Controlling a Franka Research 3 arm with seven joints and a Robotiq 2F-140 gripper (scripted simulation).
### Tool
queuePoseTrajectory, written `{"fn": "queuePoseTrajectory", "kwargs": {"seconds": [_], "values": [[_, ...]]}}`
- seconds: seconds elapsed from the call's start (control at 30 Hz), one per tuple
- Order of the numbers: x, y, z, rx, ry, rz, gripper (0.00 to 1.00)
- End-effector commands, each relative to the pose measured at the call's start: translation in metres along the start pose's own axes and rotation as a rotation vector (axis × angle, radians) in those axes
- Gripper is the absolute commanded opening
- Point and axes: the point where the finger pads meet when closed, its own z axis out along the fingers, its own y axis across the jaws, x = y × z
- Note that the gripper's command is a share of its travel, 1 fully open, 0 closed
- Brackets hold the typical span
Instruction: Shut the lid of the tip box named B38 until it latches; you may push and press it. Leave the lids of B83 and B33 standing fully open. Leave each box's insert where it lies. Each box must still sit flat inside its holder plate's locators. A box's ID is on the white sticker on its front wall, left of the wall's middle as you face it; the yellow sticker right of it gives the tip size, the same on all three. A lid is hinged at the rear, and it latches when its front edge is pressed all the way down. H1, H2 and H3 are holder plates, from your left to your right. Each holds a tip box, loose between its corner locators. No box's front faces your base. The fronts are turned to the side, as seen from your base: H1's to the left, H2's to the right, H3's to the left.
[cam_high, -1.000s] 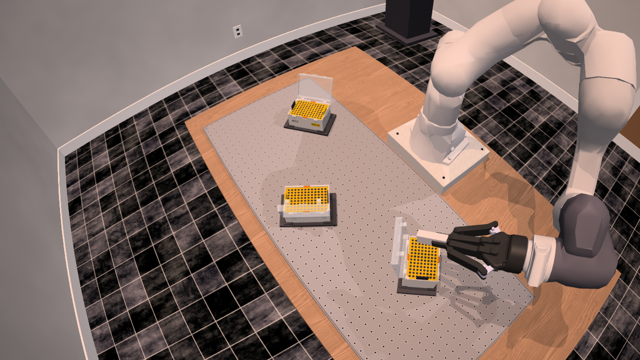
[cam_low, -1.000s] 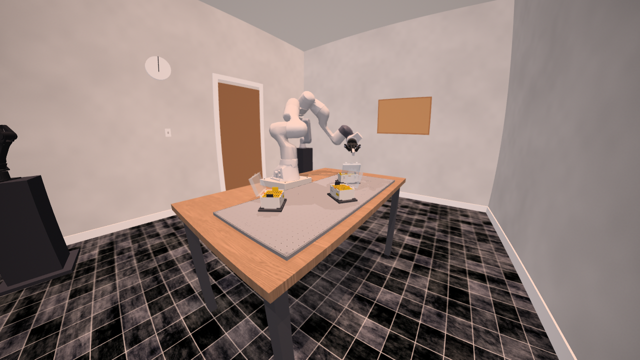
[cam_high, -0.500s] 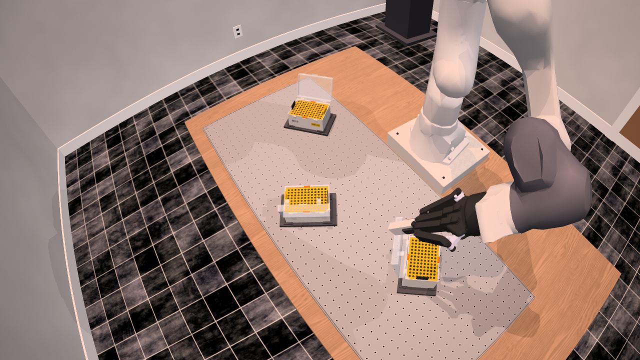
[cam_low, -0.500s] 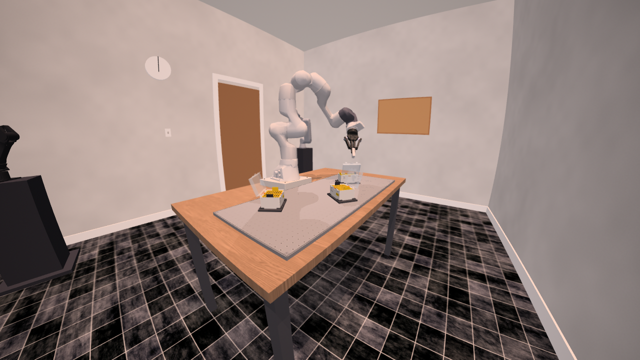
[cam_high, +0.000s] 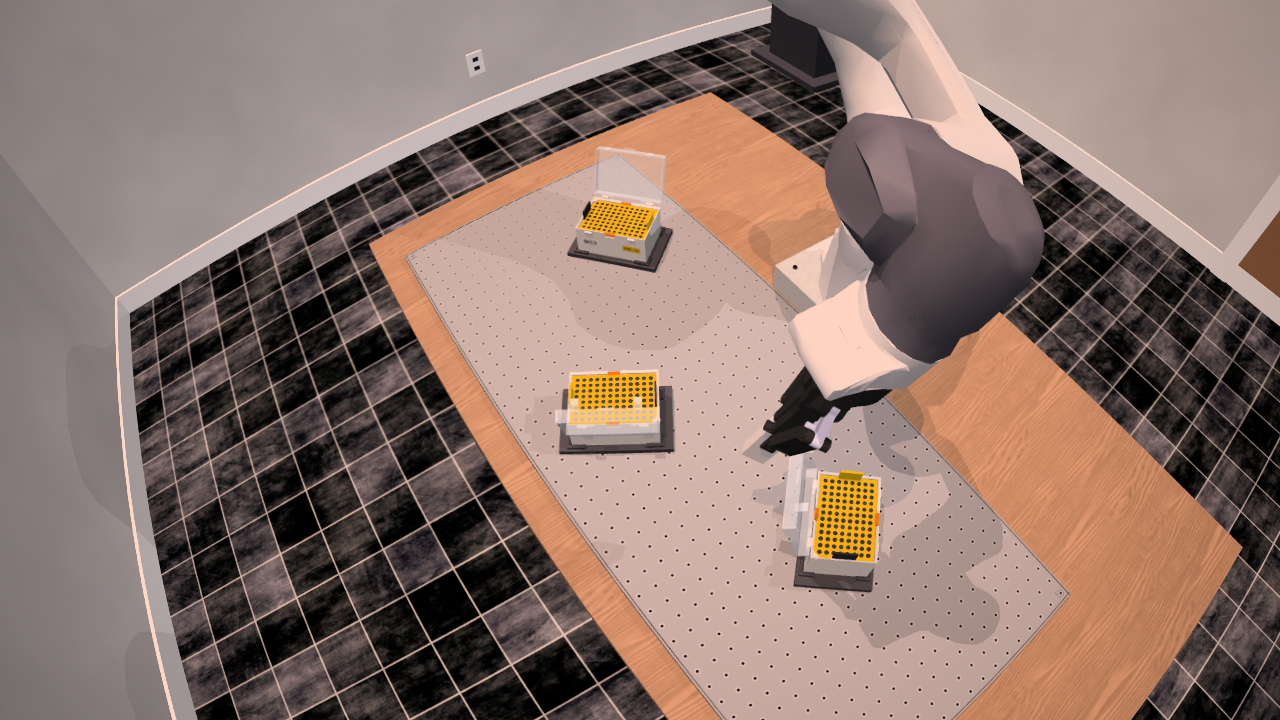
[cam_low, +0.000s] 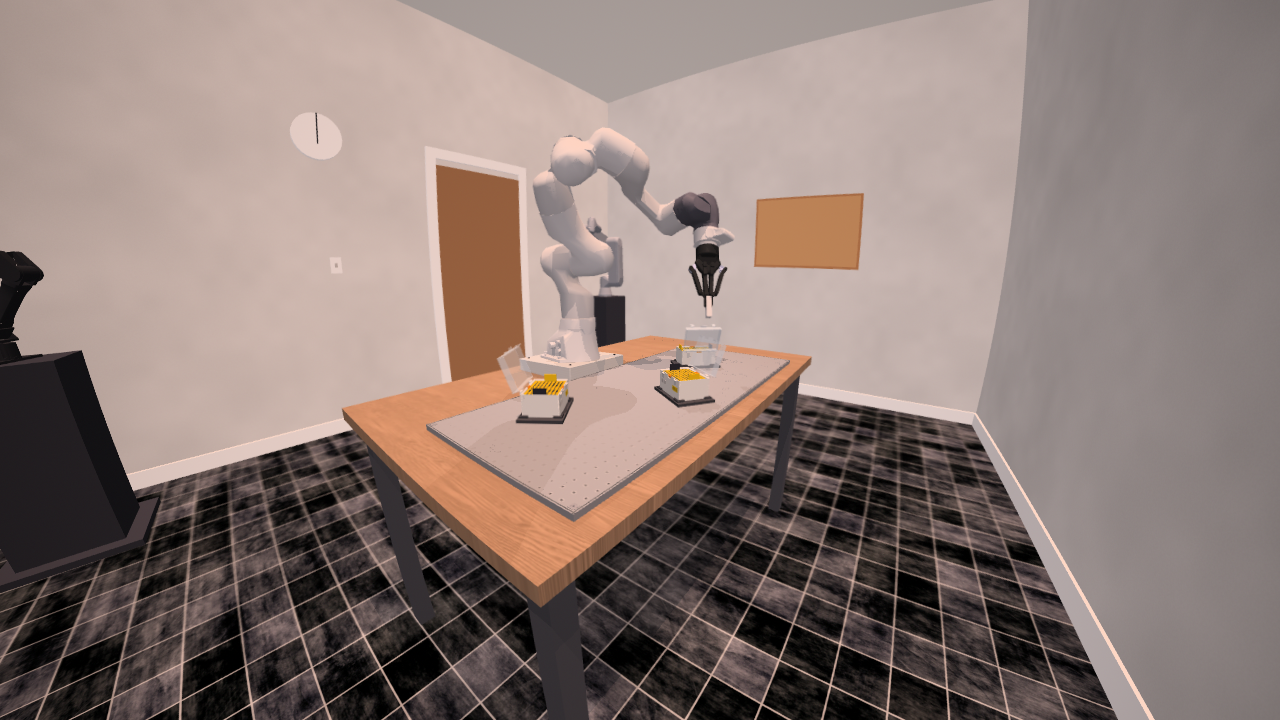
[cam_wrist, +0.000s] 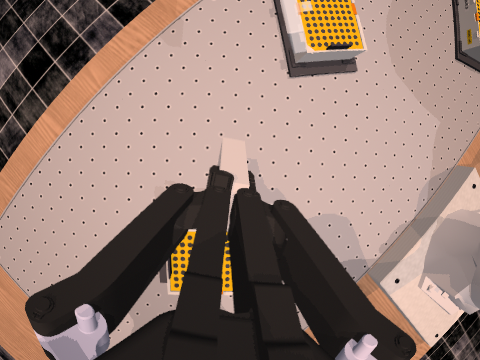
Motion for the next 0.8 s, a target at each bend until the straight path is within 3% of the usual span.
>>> {"fn": "queuePoseTrajectory", "kwargs": {"seconds": [0.0,0.03,0.33,0.77], "values": [[-0.0003,-0.0016,-0.0002,0.017,-0.068,-0.101,0.00],[-0.0003,-0.0016,-0.0002,0.017,-0.068,-0.101,0.00],[-0.0003,-0.0016,-0.0002,0.044,-0.362,-0.153,0.00],[-0.0003,-0.0016,-0.0002,0.044,-0.362,-0.153,0.00]]}}
